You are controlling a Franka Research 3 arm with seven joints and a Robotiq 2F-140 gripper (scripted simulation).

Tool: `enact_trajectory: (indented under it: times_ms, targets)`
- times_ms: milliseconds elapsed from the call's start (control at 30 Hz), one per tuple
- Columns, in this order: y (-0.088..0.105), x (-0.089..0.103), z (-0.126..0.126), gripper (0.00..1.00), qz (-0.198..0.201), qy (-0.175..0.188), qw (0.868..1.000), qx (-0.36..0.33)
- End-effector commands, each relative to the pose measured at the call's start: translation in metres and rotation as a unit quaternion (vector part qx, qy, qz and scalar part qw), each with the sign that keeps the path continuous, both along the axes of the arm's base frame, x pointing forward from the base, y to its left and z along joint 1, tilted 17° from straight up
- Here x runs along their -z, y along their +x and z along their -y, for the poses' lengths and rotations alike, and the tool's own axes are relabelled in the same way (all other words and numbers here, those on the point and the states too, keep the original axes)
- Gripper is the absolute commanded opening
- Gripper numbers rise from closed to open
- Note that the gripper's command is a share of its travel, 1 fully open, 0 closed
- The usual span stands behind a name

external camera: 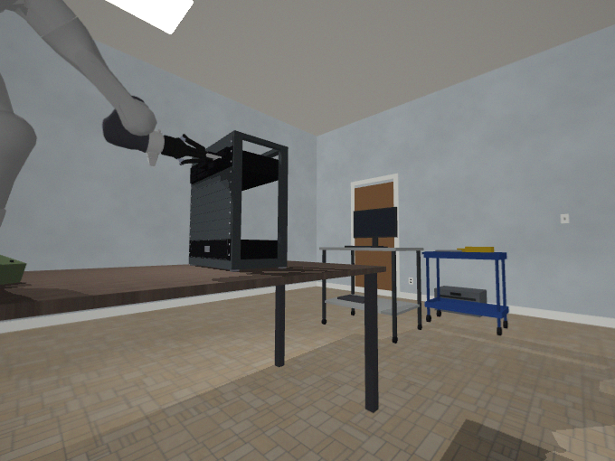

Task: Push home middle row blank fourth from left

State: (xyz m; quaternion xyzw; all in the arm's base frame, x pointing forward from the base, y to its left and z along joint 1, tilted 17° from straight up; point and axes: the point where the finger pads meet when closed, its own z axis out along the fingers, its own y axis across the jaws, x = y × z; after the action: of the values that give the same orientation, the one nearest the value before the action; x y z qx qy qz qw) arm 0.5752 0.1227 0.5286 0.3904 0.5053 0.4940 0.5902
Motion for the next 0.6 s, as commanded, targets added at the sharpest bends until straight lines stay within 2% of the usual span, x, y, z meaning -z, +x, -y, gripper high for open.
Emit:
enact_trajectory:
  times_ms: [0,567]
  targets:
    - [0.0017,-0.0117,0.0023,0.0,0.011,0.003,1.0,0.002]
    - [0.0038,-0.013,0.0027,0.0,0.011,0.003,1.0,0.002]
